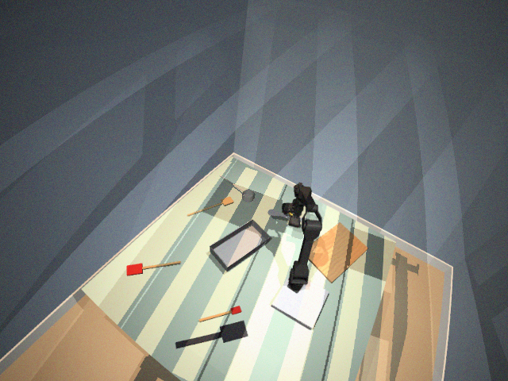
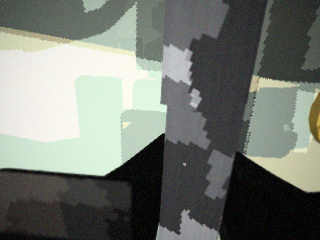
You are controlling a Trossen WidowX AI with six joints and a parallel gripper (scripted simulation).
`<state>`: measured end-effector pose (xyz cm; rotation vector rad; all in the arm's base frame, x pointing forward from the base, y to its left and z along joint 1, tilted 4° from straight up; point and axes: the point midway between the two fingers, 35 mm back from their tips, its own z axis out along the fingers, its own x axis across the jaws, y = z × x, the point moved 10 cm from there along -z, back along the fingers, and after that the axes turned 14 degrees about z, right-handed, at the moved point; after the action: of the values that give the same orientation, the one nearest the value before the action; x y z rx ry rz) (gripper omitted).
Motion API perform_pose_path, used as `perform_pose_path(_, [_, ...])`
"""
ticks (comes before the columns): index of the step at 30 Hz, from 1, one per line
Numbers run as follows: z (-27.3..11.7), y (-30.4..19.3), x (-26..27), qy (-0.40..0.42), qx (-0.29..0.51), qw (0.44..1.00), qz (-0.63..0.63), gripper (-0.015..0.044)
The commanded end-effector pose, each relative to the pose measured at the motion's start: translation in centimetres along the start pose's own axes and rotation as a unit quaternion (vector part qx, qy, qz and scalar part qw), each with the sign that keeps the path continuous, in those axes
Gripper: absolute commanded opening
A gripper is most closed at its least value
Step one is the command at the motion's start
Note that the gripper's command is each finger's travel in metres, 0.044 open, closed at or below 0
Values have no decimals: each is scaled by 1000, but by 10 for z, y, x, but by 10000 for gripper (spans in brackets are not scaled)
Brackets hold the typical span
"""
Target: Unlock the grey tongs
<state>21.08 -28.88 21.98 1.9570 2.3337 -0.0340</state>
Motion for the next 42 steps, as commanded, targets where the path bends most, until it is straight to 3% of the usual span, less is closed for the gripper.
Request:
perform_pose_path(1, [0,-7,-5,0,-3,997,72,-150])
perform_pose_path(11, [0,-34,-18,-3,-3,960,280,-150])
perform_pose_path(21, [0,-60,-28,-4,-1,879,476,-150])
perform_pose_path(31, [0,-87,-36,-5,0,759,651,-150])
perform_pose_path(42, [1,-116,-43,-6,0,589,808,-150])
